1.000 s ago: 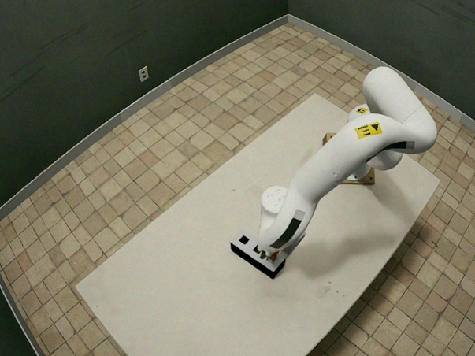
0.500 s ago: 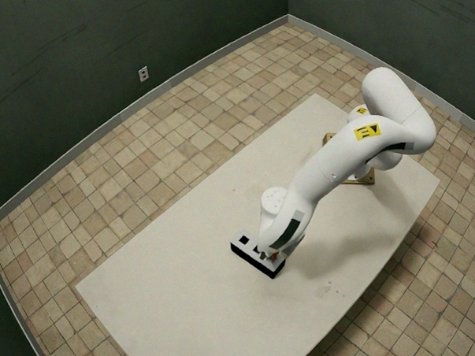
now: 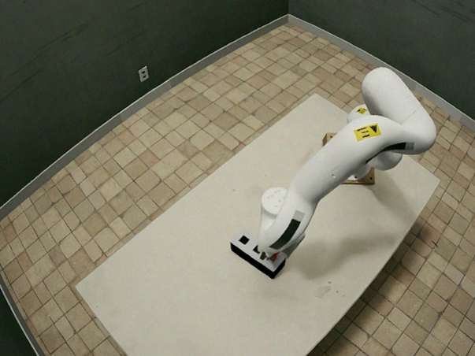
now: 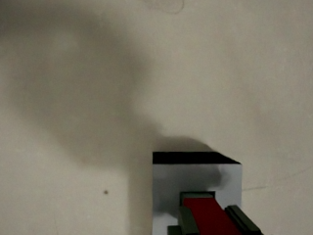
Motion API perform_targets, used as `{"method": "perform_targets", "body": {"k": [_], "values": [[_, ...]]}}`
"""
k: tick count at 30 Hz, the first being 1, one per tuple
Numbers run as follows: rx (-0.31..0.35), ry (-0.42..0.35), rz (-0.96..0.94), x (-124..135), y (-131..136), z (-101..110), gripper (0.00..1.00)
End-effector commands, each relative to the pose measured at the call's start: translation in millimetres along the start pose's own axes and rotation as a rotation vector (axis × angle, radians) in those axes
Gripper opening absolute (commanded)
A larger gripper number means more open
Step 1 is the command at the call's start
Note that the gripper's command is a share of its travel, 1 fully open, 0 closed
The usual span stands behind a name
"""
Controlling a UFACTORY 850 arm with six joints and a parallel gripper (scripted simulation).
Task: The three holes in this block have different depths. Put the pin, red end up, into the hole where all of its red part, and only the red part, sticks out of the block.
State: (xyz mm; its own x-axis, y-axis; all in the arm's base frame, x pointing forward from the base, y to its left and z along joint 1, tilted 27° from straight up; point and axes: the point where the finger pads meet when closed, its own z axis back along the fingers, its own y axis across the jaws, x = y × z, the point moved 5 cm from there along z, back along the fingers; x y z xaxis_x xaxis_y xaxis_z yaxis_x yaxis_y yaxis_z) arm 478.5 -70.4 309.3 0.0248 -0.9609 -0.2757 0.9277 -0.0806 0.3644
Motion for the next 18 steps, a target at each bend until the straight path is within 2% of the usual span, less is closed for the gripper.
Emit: {"method": "perform_targets", "body": {"k": [1, 18], "values": [[0.002, 0.000, 0.000, -0.6, 0.3, 0.6, 0.00], [0.002, 0.000, 0.000, 0.5, 1.6, -3.4, 0.00]]}}
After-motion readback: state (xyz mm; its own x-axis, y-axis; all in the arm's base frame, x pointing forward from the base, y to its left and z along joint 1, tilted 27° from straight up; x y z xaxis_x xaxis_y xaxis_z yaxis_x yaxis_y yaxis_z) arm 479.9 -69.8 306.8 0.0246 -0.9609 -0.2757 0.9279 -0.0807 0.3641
